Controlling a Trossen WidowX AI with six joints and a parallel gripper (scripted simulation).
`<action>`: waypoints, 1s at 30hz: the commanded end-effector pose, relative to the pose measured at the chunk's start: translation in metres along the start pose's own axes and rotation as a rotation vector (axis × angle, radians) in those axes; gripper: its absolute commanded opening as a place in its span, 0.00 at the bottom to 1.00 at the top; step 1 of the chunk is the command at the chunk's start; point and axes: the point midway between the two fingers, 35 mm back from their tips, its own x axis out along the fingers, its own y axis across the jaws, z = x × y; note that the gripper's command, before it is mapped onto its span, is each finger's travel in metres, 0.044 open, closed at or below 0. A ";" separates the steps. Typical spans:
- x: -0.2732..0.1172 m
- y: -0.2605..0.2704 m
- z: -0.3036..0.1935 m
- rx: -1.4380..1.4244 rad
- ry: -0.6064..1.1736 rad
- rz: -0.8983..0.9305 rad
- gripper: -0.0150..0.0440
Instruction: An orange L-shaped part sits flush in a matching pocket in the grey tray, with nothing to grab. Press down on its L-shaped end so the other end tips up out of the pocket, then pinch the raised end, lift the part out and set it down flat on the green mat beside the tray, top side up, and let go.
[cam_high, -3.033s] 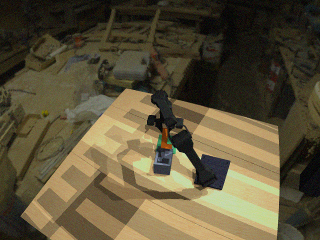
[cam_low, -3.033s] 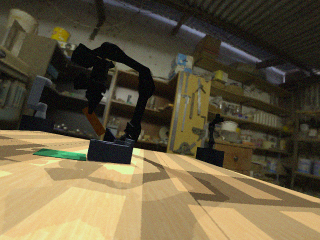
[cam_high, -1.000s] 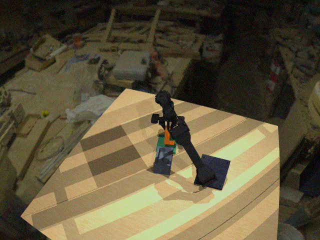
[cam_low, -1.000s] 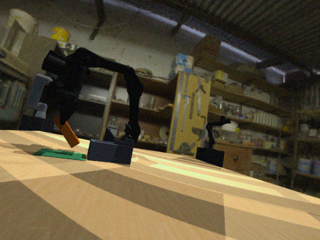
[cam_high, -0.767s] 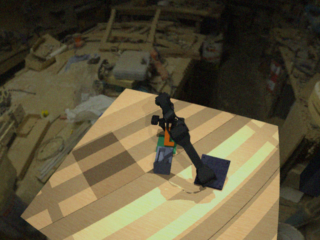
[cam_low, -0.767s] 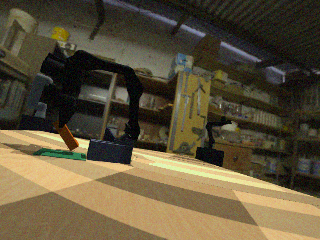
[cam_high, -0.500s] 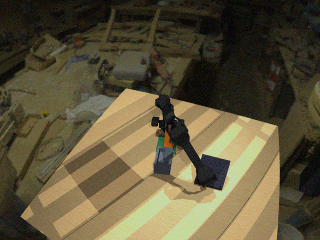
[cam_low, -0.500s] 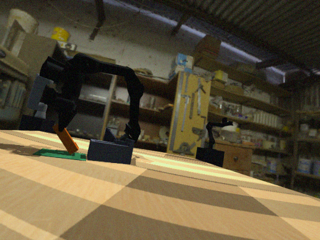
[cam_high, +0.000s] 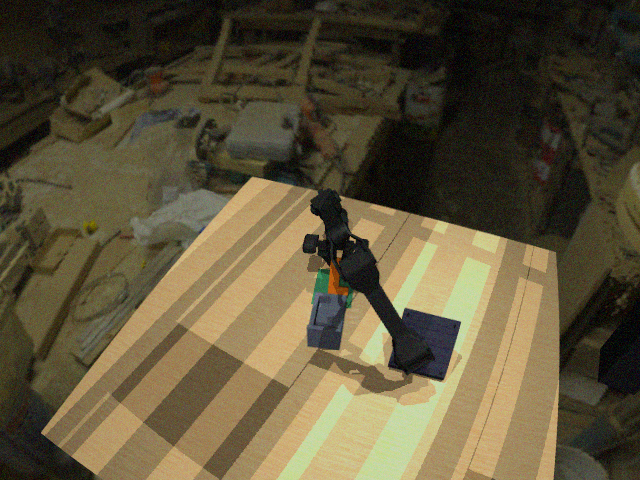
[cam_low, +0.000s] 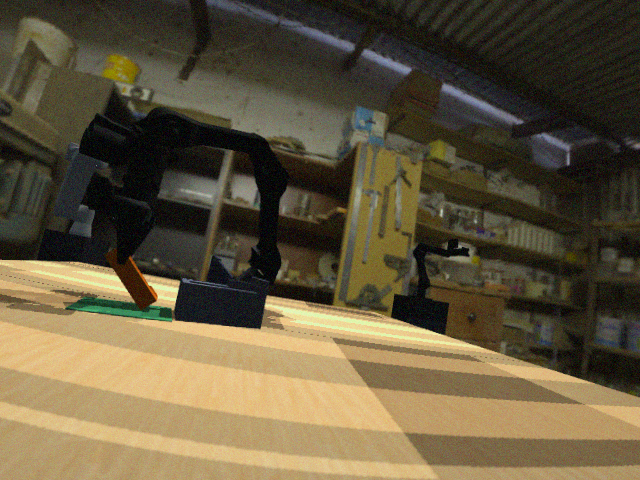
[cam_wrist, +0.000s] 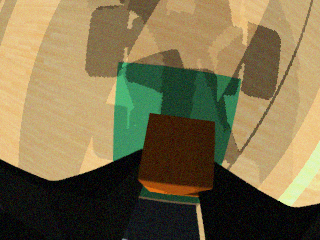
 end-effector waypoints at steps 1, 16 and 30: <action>0.000 0.000 0.000 0.000 0.000 0.000 0.57; -0.086 -0.002 -0.001 0.049 -0.029 0.029 0.93; -0.082 -0.002 0.000 0.054 -0.032 0.038 0.93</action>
